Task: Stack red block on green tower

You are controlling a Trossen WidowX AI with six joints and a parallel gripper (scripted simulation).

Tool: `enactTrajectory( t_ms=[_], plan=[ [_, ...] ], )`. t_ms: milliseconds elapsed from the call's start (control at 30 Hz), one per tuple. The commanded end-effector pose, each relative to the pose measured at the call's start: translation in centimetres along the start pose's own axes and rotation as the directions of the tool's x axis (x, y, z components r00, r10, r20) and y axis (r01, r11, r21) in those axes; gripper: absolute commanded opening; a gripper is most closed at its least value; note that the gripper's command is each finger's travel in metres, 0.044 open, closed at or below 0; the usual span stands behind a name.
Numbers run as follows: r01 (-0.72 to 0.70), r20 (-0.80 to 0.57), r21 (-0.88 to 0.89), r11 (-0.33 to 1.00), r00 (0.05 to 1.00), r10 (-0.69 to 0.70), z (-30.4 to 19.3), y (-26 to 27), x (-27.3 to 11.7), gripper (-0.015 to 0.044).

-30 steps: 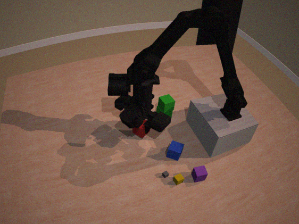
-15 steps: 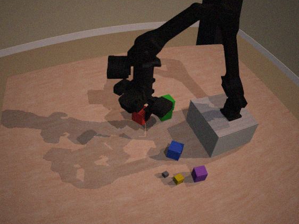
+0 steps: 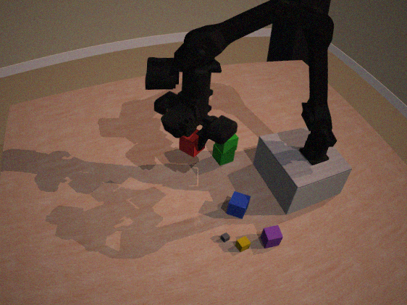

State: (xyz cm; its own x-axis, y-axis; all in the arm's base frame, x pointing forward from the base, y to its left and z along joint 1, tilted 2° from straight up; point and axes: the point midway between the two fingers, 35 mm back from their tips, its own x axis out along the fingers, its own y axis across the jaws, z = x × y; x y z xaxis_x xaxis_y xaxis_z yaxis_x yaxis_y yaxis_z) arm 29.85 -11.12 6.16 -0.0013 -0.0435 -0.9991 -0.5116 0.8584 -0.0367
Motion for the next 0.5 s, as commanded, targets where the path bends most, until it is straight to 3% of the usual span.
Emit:
enactTrajectory(
  t_ms=[0,467],
  plan=[
    [0.001,0.001,0.001,1.000,1.000,-0.001,0.0,0.0,-0.1,0.0000],
    [0.004,0.001,0.003,1.000,1.000,-0.004,-6.5,0.2,-0.7,0.0000]
  ],
)
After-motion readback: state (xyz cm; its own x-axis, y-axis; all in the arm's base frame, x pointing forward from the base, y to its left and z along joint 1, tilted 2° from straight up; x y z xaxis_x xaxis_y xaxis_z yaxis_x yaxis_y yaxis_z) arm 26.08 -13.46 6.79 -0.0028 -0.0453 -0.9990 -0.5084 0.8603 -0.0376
